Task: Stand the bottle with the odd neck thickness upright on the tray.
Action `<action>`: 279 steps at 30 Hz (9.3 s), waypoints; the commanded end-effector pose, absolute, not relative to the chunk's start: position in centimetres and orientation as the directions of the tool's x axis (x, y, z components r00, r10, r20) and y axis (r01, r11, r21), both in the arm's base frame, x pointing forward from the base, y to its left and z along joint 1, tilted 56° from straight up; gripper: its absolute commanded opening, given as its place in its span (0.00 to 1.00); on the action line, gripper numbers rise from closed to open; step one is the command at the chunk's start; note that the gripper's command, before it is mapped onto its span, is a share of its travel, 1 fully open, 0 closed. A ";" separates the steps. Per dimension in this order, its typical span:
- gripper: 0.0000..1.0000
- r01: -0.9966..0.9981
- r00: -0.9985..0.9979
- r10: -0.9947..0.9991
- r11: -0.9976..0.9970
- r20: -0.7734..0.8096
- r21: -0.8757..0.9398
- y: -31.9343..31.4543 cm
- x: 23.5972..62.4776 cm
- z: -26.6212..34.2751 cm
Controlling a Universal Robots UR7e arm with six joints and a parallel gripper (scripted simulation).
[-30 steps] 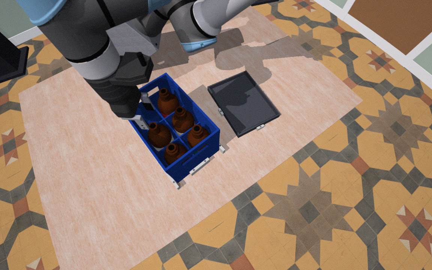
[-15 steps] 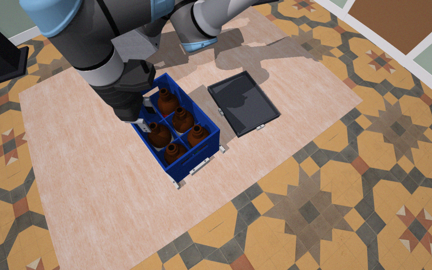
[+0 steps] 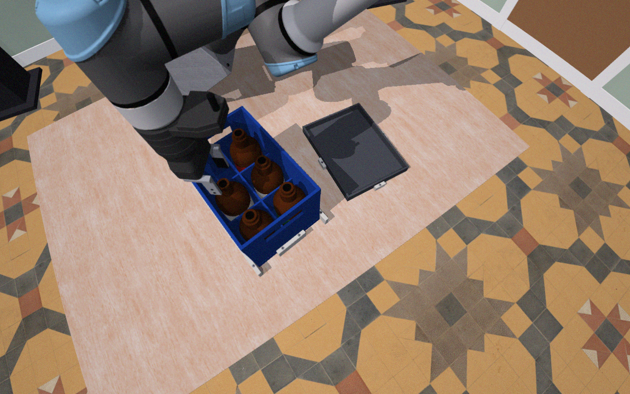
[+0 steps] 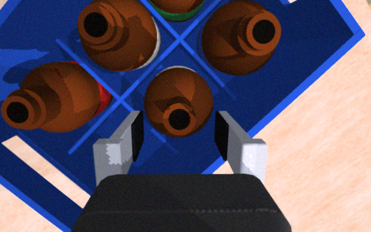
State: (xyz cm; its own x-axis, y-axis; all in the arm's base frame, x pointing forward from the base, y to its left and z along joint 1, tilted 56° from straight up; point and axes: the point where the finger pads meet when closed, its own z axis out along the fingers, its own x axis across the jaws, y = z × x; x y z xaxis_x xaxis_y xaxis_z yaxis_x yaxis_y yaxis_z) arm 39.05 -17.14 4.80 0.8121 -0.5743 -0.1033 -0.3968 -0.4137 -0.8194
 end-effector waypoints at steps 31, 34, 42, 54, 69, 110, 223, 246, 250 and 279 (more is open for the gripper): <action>1.00 -0.397 0.812 -0.575 -0.414 -0.102 -0.819 -17.2 39.1 4.8; 1.00 -0.397 0.812 -0.575 -0.414 -0.102 -0.819 -17.2 39.1 4.8; 1.00 -0.397 0.812 -0.575 -0.414 -0.102 -0.819 -17.2 39.1 4.8; 1.00 -0.397 0.812 -0.575 -0.414 -0.102 -0.819 -17.1 39.1 4.7; 1.00 -0.397 0.812 -0.575 -0.414 -0.102 -0.819 -16.3 39.6 4.1; 1.00 -0.397 0.812 -0.575 -0.414 -0.102 -0.819 -14.4 40.7 2.6; 0.00 -0.397 0.812 -0.575 -0.414 -0.102 -0.819 -14.5 40.7 2.7; 0.00 -0.397 0.812 -0.575 -0.414 -0.102 -0.819 -15.7 40.0 3.8; 0.00 -0.397 0.812 -0.575 -0.414 -0.102 -0.819 -16.1 39.8 4.1; 0.00 -0.397 0.812 -0.575 -0.414 -0.102 -0.819 -17.2 39.2 5.1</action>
State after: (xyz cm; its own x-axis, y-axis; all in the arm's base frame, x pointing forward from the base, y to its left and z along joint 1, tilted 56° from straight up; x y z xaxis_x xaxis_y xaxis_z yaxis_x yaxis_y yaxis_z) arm 39.22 -17.10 5.07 0.8121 -0.5743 -0.1033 -0.3968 -0.4137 -0.8194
